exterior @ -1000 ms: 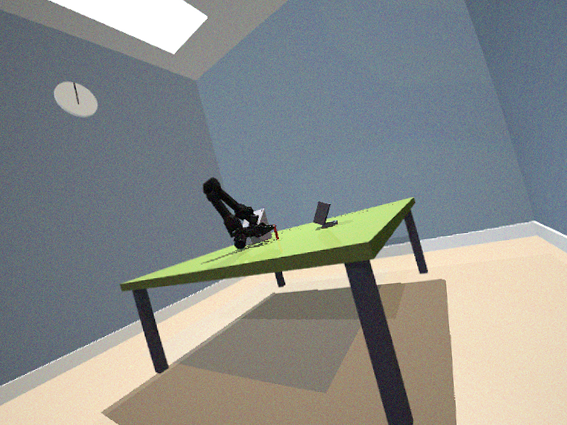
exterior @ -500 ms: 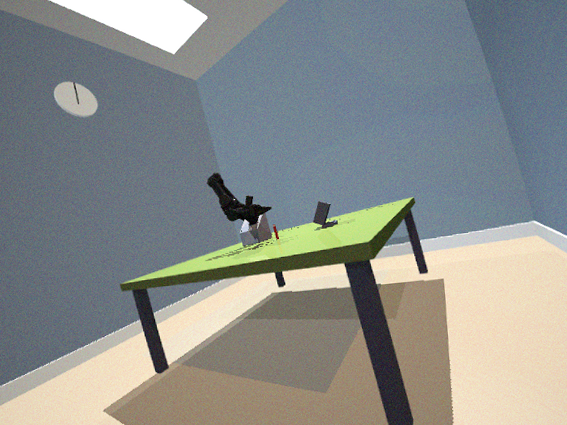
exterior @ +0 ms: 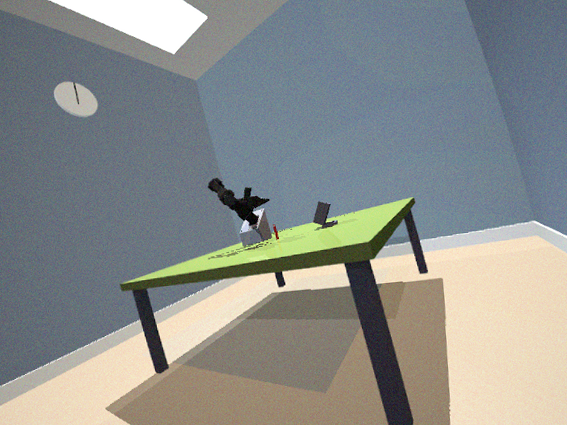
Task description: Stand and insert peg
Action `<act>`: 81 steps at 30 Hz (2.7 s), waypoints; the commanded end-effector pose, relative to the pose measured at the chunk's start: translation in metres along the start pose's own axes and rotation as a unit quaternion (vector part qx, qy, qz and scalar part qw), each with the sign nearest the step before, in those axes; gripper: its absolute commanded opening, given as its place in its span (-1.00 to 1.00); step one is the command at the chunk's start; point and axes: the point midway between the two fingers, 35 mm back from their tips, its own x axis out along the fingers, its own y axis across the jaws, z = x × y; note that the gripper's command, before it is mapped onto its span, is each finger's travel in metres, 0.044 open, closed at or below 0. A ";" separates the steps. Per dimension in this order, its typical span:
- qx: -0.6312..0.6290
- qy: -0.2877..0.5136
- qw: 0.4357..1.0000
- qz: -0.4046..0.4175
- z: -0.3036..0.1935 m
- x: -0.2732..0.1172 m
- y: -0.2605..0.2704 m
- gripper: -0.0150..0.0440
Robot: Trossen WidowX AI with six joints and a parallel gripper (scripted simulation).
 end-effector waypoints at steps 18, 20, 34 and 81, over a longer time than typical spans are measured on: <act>0.149 0.281 0.943 0.100 -0.050 0.025 0.019 1.00; 0.153 0.311 0.932 0.104 -0.054 0.026 0.020 1.00; 0.122 0.512 0.847 0.079 -0.074 0.026 0.019 1.00; -0.009 0.649 0.759 -0.055 -0.096 0.042 -0.011 1.00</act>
